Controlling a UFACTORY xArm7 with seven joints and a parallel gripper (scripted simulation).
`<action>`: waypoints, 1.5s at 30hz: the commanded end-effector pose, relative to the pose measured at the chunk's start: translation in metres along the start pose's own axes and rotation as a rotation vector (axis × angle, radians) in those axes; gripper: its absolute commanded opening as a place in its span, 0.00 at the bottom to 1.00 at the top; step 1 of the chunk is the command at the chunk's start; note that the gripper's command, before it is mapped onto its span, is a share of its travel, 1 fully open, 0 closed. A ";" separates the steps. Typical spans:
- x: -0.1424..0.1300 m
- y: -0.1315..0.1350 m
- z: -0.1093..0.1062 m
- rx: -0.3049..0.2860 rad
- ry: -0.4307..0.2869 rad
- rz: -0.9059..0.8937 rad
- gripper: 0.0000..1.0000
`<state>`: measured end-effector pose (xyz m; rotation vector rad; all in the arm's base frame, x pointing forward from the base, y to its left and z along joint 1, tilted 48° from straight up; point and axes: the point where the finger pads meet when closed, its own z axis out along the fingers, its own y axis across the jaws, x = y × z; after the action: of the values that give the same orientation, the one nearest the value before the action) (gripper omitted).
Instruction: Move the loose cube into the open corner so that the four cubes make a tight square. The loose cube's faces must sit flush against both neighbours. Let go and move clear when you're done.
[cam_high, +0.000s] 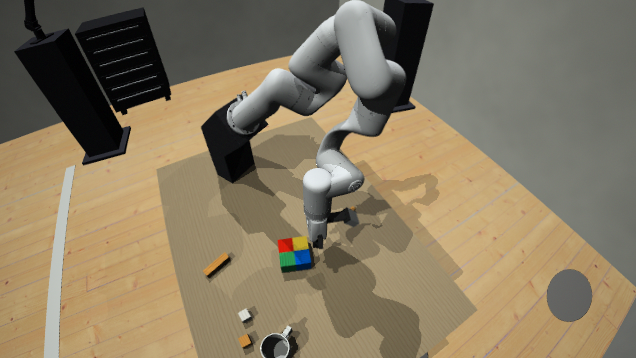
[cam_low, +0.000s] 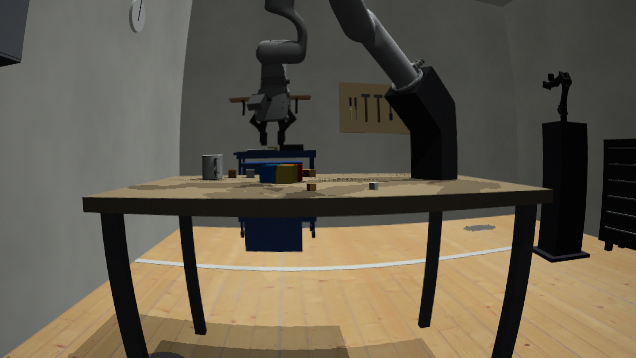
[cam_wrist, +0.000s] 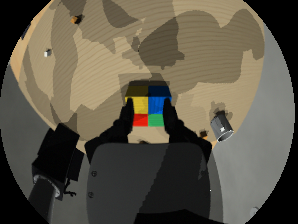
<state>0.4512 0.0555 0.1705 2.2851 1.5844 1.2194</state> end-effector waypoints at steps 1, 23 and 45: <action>0.000 0.001 -0.001 -0.002 -0.001 0.000 0.50; -0.017 0.024 0.001 -0.001 0.006 0.445 0.49; -0.078 0.076 0.000 -0.013 0.010 1.528 0.49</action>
<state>0.4947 -0.0379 0.1654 3.2326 -0.1985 1.3983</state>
